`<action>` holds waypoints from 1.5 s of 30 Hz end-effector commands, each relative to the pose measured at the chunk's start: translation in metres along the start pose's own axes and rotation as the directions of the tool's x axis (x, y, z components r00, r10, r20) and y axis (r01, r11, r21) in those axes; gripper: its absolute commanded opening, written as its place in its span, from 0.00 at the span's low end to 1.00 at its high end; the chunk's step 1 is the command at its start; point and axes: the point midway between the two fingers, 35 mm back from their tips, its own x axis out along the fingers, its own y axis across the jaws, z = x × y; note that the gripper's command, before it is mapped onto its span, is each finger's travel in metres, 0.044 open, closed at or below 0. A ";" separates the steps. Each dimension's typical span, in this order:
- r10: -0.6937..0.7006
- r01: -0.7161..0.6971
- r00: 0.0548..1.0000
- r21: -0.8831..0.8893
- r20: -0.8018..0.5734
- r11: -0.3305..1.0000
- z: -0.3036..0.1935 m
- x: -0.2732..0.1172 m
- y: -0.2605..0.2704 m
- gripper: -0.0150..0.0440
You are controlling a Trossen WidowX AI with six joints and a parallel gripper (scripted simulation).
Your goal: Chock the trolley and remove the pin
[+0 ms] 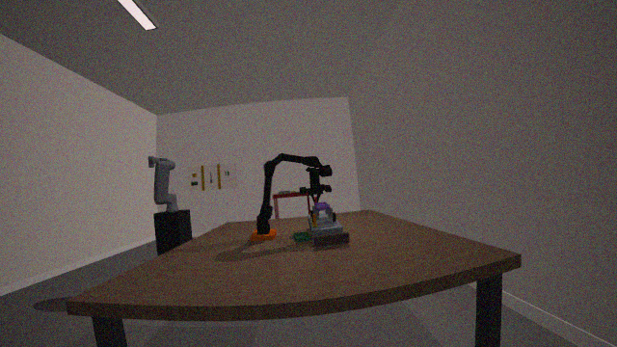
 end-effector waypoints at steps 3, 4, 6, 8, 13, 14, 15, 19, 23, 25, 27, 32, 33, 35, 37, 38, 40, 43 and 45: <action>0.006 -0.006 1.000 -0.005 -0.007 1.000 -0.003 -0.006 0.001 0.25; 0.006 -0.006 1.000 -0.005 -0.007 1.000 -0.003 -0.006 0.001 0.25; 0.006 -0.006 1.000 -0.005 -0.007 1.000 -0.003 -0.007 0.001 0.25; 0.006 -0.006 1.000 -0.005 -0.007 1.000 -0.004 -0.008 0.001 0.25; 0.006 -0.006 1.000 -0.005 -0.007 1.000 -0.005 -0.011 0.002 0.25; 0.006 -0.006 1.000 -0.005 -0.008 1.000 -0.006 -0.011 0.002 0.25; 0.006 -0.006 1.000 -0.005 -0.008 1.000 -0.008 -0.010 0.001 0.25; 0.006 -0.006 1.000 -0.005 -0.009 1.000 -0.016 -0.009 0.001 0.25; 0.006 -0.006 1.000 -0.005 -0.009 1.000 -0.024 -0.008 0.001 0.25; 0.006 -0.006 1.000 -0.005 -0.010 1.000 -0.027 -0.008 0.001 0.25; 0.006 -0.006 1.000 -0.005 -0.010 1.000 -0.031 -0.008 0.001 0.25; 0.006 -0.006 1.000 -0.005 -0.010 1.000 -0.035 -0.008 -0.001 0.25; 0.006 -0.006 1.000 -0.005 -0.010 1.000 -0.035 -0.008 -0.003 0.25; 0.005 -0.005 1.000 -0.005 -0.010 1.000 -0.035 -0.007 -0.009 0.25; 0.005 -0.005 1.000 -0.005 -0.010 1.000 -0.035 -0.007 -0.016 0.25; 0.004 -0.004 1.000 -0.005 -0.010 1.000 -0.035 -0.006 -0.020 0.25; 0.004 -0.004 1.000 -0.005 -0.010 1.000 -0.035 -0.005 -0.027 0.25; 0.003 -0.003 1.000 -0.004 -0.010 1.000 -0.035 -0.004 -0.037 0.25; 0.002 -0.002 1.000 -0.004 -0.011 1.000 -0.036 -0.003 -0.044 0.25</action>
